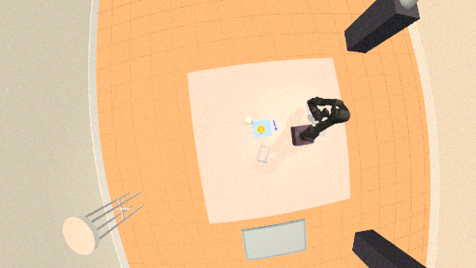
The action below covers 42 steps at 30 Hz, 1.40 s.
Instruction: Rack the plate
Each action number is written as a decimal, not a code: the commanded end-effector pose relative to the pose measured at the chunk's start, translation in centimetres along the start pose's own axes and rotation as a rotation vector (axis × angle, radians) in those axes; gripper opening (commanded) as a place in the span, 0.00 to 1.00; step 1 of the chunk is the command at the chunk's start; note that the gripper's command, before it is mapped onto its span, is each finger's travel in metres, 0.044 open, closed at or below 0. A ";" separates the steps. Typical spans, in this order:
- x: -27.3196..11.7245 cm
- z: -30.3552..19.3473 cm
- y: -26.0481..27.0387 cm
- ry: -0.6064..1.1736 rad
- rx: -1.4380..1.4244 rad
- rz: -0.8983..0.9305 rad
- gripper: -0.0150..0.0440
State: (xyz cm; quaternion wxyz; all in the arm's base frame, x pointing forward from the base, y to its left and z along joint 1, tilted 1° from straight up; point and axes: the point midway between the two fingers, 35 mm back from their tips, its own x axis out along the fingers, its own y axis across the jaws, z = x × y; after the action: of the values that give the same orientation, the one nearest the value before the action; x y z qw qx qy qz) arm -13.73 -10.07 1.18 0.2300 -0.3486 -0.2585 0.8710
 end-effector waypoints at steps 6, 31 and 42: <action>-2.9 -0.9 2.2 -0.009 -0.181 0.122 0.93; -11.7 -5.6 5.6 -0.104 -0.696 0.441 0.93; -15.3 -8.6 5.7 -0.159 -0.888 0.567 0.93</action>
State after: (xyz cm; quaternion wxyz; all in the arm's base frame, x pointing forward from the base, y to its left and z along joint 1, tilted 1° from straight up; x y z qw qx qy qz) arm -0.28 -20.30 -0.26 -0.1720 -0.4029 -0.5055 0.7433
